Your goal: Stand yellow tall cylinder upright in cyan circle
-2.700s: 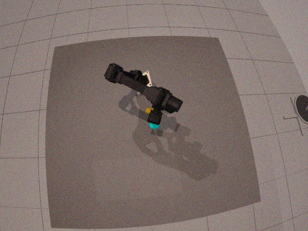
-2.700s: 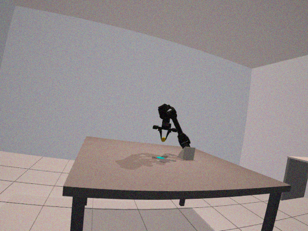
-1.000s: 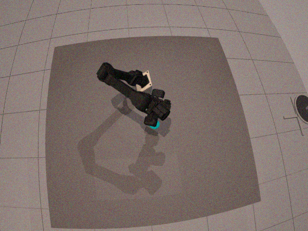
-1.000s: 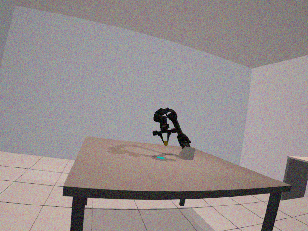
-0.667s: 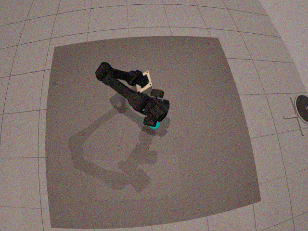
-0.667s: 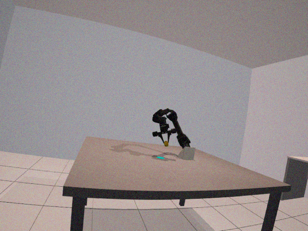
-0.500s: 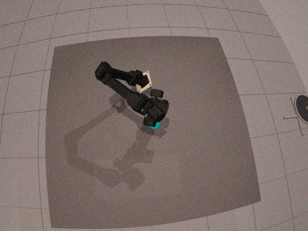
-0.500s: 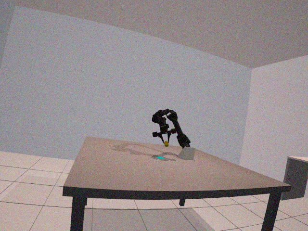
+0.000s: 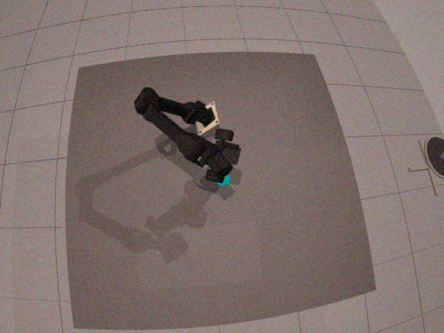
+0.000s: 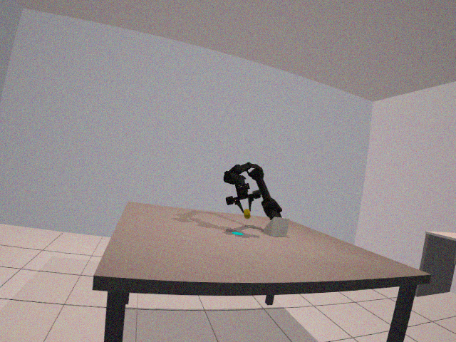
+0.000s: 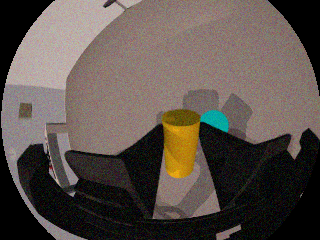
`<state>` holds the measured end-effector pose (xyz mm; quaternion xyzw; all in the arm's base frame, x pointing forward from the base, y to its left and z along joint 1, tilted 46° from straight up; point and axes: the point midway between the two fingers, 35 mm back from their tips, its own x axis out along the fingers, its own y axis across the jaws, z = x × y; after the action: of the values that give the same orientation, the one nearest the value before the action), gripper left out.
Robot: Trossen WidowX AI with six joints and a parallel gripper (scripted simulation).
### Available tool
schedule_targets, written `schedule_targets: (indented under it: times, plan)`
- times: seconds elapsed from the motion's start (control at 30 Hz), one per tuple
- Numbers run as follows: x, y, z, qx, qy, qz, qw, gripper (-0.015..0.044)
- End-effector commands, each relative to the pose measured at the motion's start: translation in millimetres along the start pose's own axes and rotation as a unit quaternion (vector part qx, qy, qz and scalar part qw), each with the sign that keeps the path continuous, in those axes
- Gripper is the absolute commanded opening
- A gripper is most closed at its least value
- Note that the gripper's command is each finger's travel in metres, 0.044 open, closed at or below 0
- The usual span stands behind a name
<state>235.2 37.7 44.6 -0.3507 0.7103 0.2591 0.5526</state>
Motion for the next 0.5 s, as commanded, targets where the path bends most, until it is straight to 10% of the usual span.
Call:
schedule_targets:
  times: [0.0,0.47]
  plan:
    - [-0.1,1.4,-1.5,-0.003,-0.016,0.005,1.0,0.0105]
    - [1.0,1.8,-2.2,-0.008,-0.064,0.019,0.998,0.0105]
